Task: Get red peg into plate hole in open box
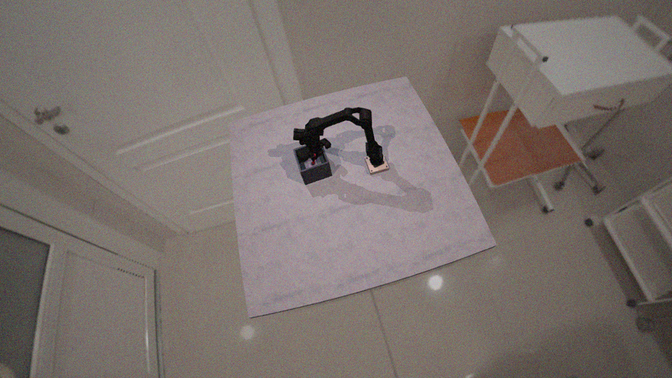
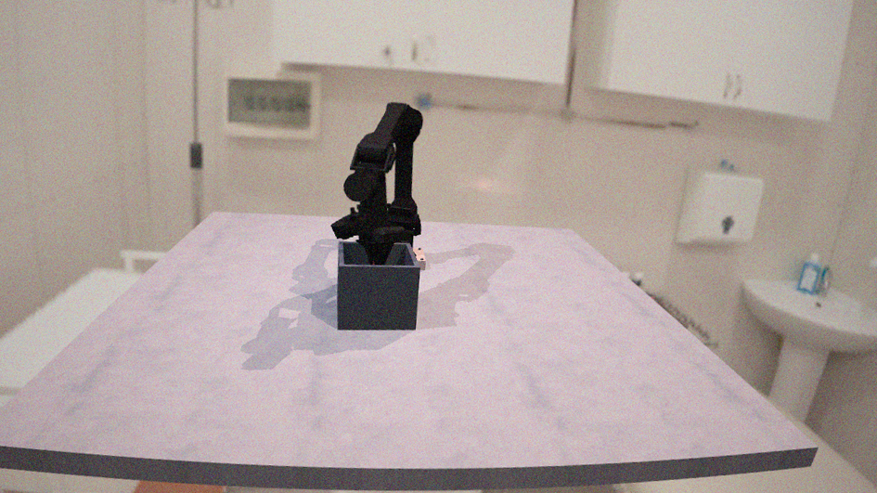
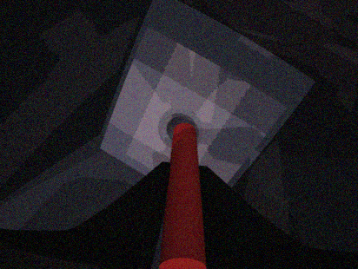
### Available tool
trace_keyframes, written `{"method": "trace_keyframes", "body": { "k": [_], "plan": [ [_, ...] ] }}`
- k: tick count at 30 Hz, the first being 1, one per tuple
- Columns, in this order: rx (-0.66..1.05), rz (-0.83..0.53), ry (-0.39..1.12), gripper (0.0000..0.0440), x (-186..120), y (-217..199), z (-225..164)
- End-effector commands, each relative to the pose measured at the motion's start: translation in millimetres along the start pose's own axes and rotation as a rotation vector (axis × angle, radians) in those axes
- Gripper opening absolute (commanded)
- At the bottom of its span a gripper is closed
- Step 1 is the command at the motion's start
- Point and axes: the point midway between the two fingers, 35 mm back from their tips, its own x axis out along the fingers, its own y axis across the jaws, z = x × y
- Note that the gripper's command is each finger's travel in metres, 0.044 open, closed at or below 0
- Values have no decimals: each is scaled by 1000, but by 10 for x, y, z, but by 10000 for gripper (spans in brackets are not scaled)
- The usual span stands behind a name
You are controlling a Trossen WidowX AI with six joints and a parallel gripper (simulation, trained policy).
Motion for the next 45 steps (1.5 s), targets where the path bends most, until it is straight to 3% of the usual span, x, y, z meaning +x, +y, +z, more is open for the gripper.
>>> {"method": "trace_keyframes", "body": {
  "k": [1, 5, 12, 24, 45],
  "plan": [
    [-32, -9, 18, 0, 151, 15, -15],
    [-54, -23, 22, 0, 256, 7, -14],
    [-71, -72, 58, 157, 378, -72, -59],
    [-17, -36, 128, 223, 246, -105, 41],
    [-65, 109, 88, 185, -209, 178, 314]
  ]
}}
